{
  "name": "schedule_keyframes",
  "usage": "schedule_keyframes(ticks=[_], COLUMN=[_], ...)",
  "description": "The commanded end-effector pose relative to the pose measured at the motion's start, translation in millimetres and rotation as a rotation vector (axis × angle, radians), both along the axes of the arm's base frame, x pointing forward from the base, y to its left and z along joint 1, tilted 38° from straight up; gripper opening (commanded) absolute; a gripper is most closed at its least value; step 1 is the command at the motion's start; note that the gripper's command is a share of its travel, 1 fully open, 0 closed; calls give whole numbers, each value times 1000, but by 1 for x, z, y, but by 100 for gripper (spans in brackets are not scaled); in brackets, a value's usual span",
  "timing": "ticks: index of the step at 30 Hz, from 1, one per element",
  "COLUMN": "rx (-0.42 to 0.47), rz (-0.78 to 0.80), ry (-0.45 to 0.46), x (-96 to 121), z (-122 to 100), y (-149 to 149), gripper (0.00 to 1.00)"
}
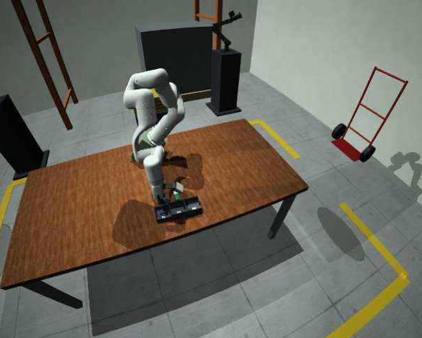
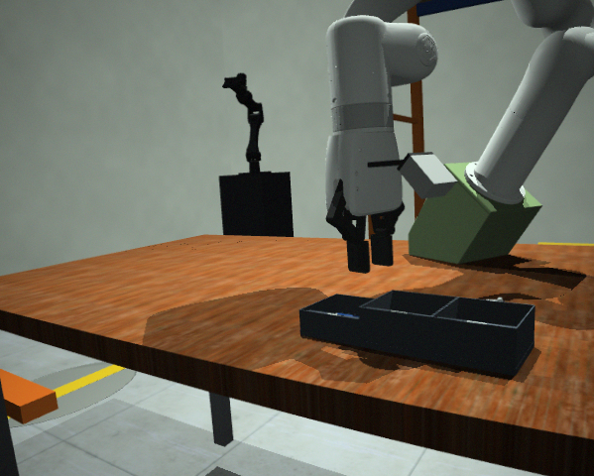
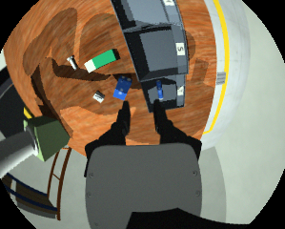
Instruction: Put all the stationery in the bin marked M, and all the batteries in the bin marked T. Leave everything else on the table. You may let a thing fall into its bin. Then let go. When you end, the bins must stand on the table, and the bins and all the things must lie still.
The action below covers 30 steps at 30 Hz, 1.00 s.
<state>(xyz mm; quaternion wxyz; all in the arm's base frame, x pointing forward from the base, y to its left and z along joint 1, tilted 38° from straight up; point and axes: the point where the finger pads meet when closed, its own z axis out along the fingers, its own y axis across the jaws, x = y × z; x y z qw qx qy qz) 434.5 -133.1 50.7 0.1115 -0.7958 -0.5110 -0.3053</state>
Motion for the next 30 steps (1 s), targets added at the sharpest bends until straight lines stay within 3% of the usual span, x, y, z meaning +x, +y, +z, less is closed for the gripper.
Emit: schedule_keyframes(ticks=[1,12,30], rx=[50,176,176], rz=[-133,-409,-409], ry=[68,230,230], x=[-33,-38,-38], z=[5,5,5], y=[14,18,17], gripper=[42,42,42])
